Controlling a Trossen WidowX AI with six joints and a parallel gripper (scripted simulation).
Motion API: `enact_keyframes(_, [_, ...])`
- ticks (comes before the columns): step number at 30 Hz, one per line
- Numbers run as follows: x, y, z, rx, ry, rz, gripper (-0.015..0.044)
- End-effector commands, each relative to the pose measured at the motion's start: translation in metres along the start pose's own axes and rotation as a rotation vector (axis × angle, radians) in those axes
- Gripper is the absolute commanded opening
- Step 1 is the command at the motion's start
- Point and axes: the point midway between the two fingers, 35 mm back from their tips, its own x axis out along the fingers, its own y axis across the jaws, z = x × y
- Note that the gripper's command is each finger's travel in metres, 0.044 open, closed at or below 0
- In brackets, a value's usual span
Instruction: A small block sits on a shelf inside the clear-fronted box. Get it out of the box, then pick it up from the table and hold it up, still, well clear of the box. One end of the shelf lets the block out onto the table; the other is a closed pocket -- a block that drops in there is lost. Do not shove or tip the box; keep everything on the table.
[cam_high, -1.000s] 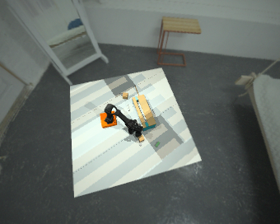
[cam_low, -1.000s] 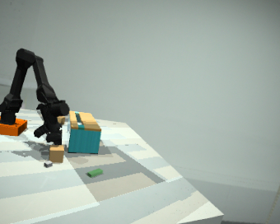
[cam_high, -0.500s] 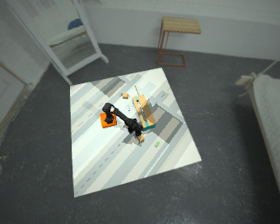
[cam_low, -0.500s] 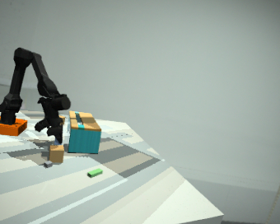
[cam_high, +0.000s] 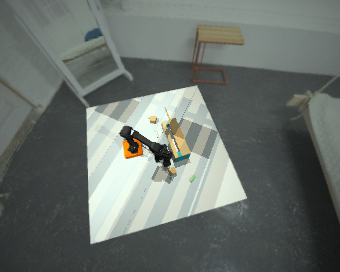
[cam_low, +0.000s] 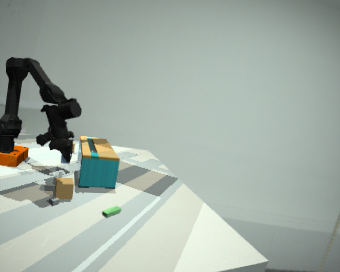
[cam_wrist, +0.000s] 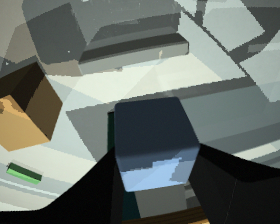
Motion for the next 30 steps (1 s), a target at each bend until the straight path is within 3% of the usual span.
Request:
enact_keyframes(1, [-0.016,-0.003,0.000,0.062,0.005,0.037,0.0000])
enact_keyframes(22, [-0.093,-0.025,0.021,0.436,0.075,0.211,0.0000])
enact_keyframes(30, [-0.098,-0.027,0.023,0.463,0.083,0.222,0.0000])
